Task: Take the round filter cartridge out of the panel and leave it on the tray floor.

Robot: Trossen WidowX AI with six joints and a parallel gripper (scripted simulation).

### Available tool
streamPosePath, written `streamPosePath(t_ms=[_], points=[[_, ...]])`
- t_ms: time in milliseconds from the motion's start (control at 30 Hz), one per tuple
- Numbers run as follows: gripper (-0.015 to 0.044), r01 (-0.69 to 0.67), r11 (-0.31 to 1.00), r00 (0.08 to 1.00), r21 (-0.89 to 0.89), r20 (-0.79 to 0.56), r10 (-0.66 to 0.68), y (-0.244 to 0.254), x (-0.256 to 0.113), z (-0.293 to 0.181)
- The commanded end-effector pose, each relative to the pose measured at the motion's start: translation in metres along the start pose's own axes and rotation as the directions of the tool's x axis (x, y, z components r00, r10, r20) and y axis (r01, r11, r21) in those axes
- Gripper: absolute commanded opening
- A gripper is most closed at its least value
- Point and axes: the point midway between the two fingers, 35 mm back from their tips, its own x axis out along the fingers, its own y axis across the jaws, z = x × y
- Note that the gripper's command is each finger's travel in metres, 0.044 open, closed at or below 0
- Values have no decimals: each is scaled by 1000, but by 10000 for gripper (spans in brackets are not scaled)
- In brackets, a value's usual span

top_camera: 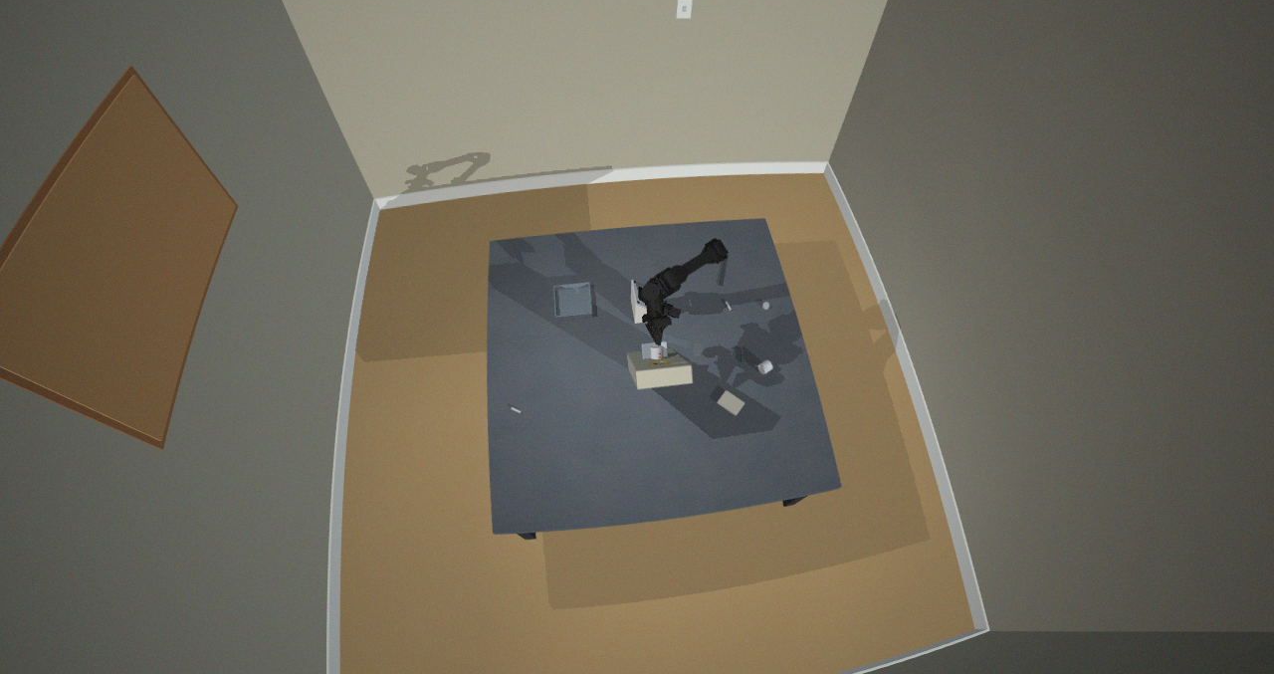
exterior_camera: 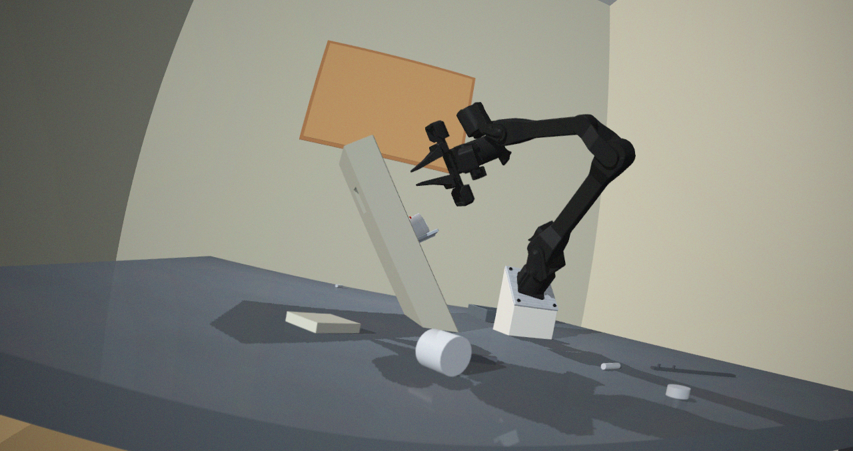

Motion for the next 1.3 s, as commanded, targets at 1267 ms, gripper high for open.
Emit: streamPosePath(t_ms=[1267], points=[[305,-3,-87,907,996,39,419,61,-4,10]])
